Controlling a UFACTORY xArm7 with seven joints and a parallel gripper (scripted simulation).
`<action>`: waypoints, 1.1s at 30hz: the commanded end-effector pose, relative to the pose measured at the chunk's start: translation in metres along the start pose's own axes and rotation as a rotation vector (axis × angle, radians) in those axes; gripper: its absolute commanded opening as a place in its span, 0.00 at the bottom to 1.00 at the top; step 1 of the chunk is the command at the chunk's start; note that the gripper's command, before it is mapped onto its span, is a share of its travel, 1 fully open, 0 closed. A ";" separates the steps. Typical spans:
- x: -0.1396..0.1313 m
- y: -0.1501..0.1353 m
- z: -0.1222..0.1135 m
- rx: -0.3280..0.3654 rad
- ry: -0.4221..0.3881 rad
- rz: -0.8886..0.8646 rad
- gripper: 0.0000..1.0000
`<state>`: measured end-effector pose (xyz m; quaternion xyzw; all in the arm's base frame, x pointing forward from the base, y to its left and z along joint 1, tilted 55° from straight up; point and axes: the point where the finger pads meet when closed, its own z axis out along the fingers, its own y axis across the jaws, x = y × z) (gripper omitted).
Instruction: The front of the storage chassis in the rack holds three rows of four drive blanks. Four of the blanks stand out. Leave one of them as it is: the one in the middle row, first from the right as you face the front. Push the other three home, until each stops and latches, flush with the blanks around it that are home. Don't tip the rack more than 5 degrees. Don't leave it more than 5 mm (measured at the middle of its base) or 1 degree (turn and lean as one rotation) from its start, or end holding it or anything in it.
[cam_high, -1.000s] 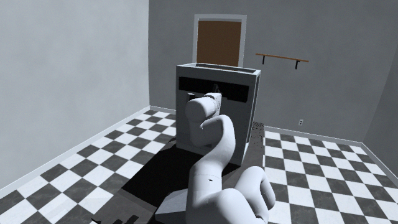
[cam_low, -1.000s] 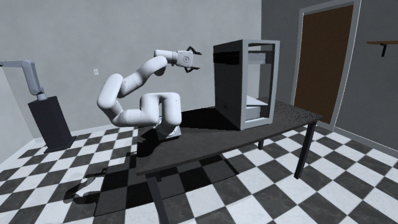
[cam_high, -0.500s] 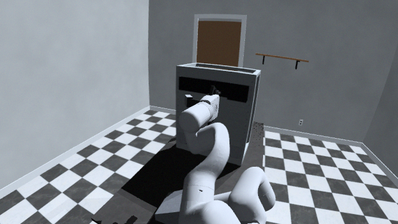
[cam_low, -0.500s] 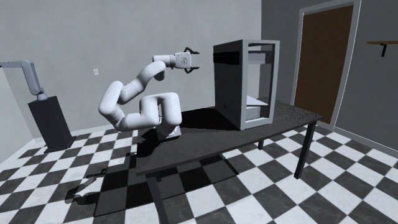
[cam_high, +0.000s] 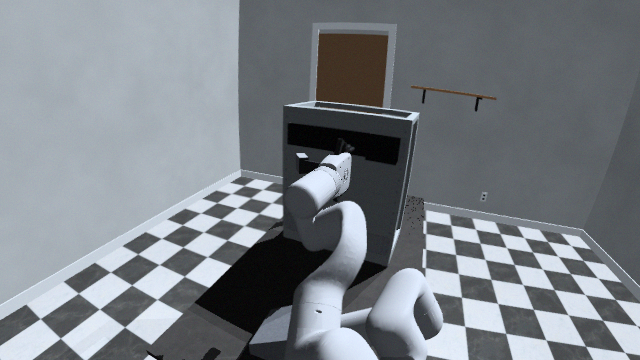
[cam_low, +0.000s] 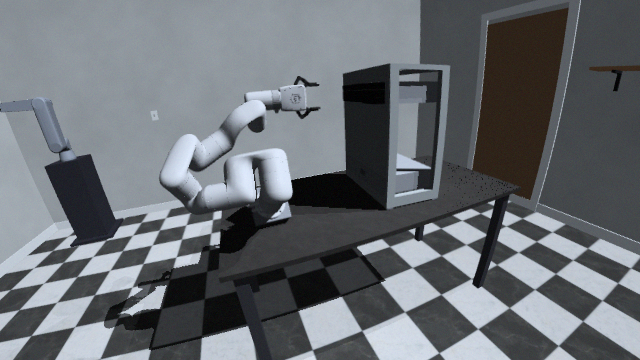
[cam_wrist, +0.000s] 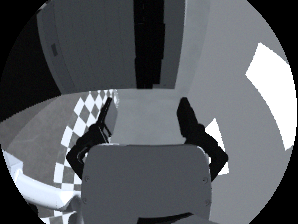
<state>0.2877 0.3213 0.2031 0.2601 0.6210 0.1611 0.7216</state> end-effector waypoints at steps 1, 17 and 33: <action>0.000 0.001 -0.001 -0.005 0.000 0.002 1.00; 0.000 0.001 0.000 -0.005 0.000 0.002 1.00; -0.012 0.002 0.034 -0.003 -0.002 0.002 1.00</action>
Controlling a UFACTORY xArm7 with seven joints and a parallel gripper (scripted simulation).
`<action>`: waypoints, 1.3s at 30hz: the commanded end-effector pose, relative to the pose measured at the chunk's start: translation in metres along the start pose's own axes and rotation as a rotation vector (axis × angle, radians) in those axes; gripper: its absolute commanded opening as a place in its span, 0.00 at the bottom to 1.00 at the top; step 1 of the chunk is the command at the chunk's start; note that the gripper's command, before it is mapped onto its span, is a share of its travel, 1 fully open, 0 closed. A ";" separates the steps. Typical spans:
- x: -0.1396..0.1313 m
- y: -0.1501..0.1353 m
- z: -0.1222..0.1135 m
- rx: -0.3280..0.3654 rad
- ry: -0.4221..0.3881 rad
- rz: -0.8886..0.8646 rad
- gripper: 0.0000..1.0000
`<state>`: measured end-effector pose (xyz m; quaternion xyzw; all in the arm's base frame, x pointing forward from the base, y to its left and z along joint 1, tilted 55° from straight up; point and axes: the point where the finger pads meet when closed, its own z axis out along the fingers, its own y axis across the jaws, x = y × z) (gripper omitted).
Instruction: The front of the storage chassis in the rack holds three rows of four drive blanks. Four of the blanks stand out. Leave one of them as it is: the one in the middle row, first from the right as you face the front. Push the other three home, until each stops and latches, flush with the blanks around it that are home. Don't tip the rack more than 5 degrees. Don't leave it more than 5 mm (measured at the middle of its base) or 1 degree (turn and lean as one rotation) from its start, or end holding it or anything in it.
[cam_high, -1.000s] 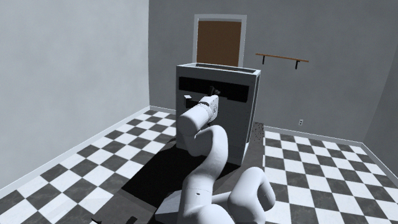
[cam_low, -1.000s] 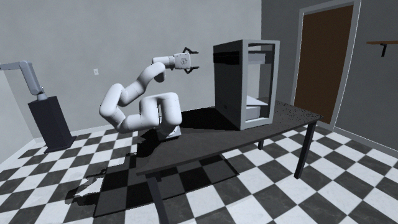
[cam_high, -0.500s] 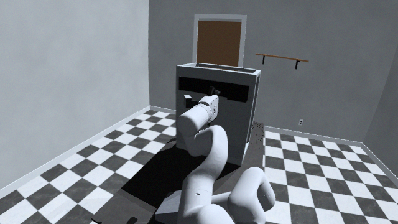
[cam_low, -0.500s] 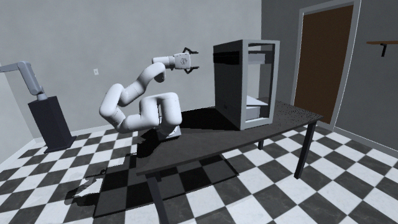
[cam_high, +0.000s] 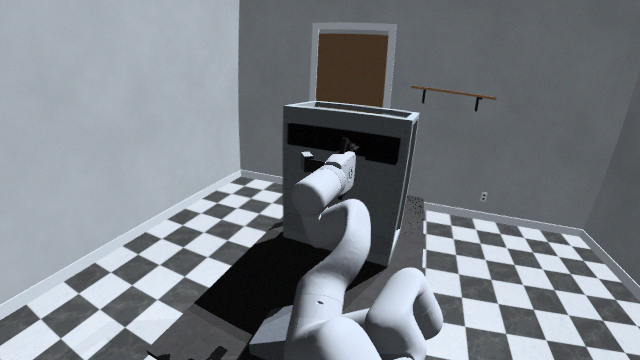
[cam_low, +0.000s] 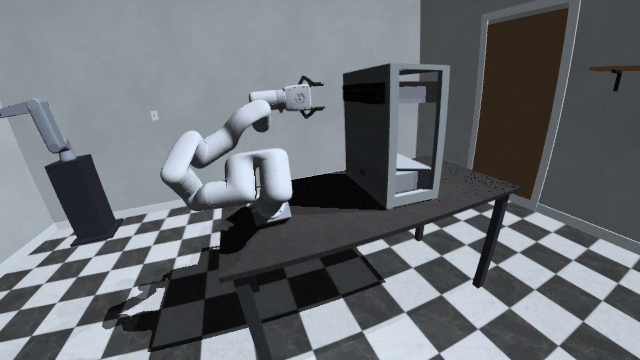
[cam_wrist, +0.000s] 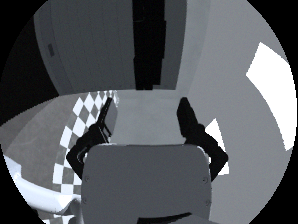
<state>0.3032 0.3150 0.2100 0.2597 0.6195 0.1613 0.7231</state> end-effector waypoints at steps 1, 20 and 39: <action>-0.007 0.002 0.021 -0.001 0.002 0.002 1.00; -0.036 0.004 0.107 -0.001 0.002 0.002 1.00; -0.042 0.004 0.124 -0.001 0.002 0.002 1.00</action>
